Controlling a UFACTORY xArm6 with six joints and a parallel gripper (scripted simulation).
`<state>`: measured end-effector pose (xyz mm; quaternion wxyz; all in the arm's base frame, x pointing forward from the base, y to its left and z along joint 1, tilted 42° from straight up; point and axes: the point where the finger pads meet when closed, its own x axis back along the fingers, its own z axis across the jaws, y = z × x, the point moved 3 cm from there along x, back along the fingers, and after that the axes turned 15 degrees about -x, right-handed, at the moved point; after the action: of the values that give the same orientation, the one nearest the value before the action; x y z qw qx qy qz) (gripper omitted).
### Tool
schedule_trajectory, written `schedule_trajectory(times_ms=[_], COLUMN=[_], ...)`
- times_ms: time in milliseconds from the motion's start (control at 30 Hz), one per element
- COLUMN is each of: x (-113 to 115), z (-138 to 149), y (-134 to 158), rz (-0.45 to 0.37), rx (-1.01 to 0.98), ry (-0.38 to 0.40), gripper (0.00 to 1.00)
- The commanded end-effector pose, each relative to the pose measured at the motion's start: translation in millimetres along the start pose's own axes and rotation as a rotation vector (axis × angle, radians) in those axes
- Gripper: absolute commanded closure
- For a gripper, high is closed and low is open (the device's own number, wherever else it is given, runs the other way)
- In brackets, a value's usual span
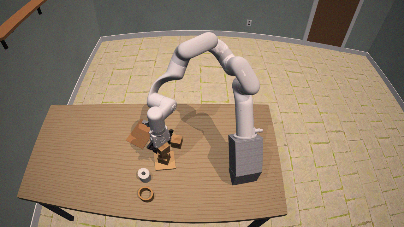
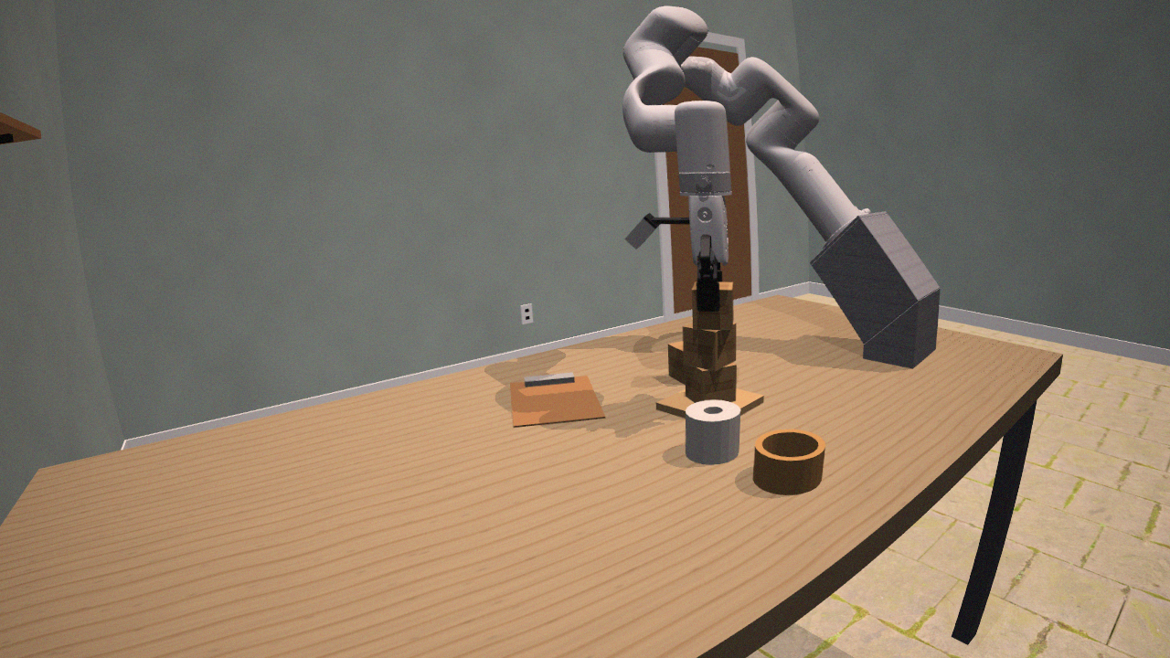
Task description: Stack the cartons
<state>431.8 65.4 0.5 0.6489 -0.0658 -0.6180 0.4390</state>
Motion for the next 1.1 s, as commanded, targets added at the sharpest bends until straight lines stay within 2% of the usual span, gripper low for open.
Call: schedule_trajectory(times_ms=[0,400,467,567,633,700,1067], x=[1.3,2.0,14.2,51.4,51.4,64.8,65.5], z=[-1.2,-1.2,-1.1,-0.3,-0.3,0.2,0.3], y=[-0.4,-0.4,-0.2,0.6,0.6,0.9,1.0], rz=[0.000,0.000,0.000,-0.002,-0.002,-0.003,-0.003], rx=[-0.001,-0.001,-0.001,0.000,0.000,0.000,0.001], ry=[-0.004,-0.004,-0.004,-0.004,-0.004,-0.004,-0.004], gripper=[0.00,0.00,0.00,0.00,0.00,0.00,0.00])
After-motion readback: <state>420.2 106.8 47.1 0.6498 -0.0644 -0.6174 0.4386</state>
